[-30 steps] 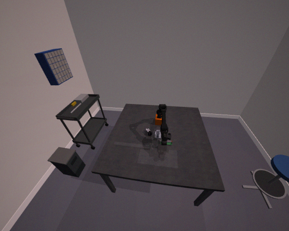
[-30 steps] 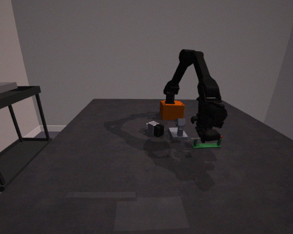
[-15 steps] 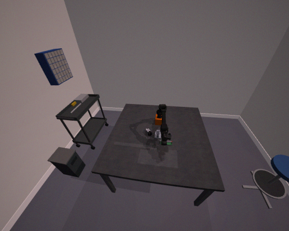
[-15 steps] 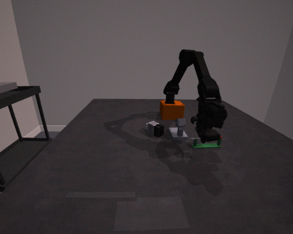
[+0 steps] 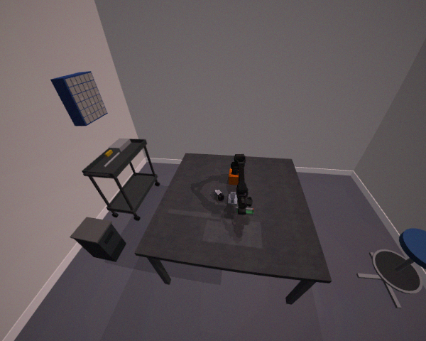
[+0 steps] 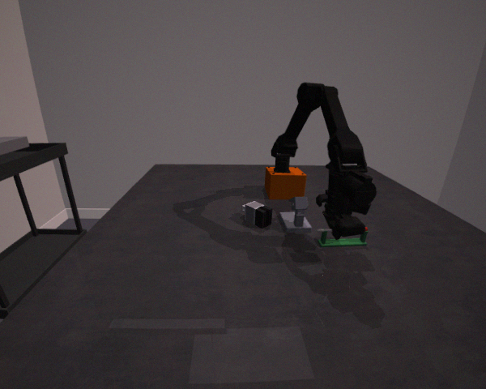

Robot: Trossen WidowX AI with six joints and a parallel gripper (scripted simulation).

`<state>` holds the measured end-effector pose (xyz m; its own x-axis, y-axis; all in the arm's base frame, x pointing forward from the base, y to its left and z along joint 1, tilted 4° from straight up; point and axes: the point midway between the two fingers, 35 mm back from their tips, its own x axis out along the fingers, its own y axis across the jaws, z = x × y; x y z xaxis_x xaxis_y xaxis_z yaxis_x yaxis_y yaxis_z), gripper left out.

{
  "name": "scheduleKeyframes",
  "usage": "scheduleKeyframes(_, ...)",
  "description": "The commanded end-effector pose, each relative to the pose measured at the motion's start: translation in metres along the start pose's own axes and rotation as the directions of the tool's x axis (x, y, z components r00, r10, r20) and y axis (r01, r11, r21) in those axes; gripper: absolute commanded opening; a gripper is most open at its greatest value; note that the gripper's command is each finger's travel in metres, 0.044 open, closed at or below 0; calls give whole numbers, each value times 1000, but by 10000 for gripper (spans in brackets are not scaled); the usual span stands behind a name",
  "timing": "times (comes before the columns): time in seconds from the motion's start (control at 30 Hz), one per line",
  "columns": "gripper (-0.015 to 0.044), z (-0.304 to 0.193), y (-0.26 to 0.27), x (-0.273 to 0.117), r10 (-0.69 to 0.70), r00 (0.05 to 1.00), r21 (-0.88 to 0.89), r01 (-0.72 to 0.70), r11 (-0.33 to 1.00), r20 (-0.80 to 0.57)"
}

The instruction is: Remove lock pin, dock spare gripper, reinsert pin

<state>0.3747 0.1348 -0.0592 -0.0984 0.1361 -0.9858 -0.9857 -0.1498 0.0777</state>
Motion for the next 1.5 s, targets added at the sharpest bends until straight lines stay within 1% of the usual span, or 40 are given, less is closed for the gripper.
scheduleKeyframes(0.0, 131, 0, 0, 0, -2, 1000, 0, 2, 1000, 0)
scheduleKeyframes(0.23, 315, 0, 0, 0, -2, 1000, 0, 2, 1000, 0)
scheduleKeyframes(0.4, 440, 2, 3, -14, 9, 1000, 1, -9, 1000, -1)
scheduleKeyframes(1.47, 440, 9, 30, -82, 97, 995, 16, -97, 995, -12)
